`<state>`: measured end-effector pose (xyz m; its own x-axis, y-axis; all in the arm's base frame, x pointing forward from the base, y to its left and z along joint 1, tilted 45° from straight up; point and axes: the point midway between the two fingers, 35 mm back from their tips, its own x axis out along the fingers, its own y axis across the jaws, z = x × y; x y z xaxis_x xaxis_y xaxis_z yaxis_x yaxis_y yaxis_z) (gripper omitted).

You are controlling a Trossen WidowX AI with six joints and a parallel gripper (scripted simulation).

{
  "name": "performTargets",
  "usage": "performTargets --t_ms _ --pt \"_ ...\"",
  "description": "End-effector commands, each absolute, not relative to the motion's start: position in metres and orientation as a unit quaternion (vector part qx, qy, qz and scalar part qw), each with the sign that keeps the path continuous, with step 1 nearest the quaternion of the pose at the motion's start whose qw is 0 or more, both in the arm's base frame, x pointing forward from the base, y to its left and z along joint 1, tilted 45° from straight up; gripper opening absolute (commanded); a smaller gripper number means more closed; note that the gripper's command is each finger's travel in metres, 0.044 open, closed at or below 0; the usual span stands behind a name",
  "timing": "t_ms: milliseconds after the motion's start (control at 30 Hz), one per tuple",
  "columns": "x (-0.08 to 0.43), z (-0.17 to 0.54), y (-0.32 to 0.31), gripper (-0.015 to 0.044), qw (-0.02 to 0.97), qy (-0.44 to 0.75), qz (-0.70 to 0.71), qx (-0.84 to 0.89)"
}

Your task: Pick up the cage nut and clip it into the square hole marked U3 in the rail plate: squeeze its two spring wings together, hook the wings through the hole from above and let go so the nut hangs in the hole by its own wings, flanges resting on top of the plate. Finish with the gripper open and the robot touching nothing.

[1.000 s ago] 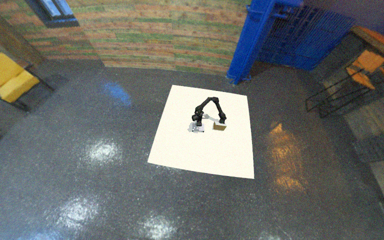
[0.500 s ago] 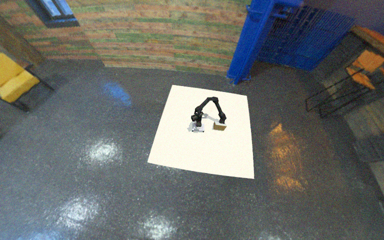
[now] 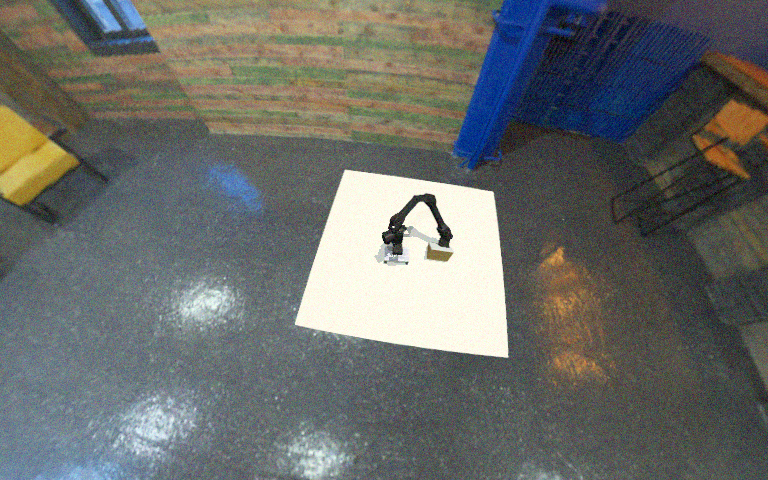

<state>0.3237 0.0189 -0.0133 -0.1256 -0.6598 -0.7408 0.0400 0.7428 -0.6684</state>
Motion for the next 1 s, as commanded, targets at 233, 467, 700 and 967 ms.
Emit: performTargets --t_ms 233,467,700,967 --pt "0.3224 -0.0201 0.0120 0.0029 0.622 0.695 -0.281 -0.227" --pt "0.3224 -0.0205 0.0123 0.0029 0.621 0.694 -0.283 -0.229" --pt "0.3224 -0.0207 0.0125 0.0029 0.620 0.694 -0.285 -0.231" --pt "0.3224 -0.0222 0.0137 0.0029 0.618 0.692 -0.289 -0.236"
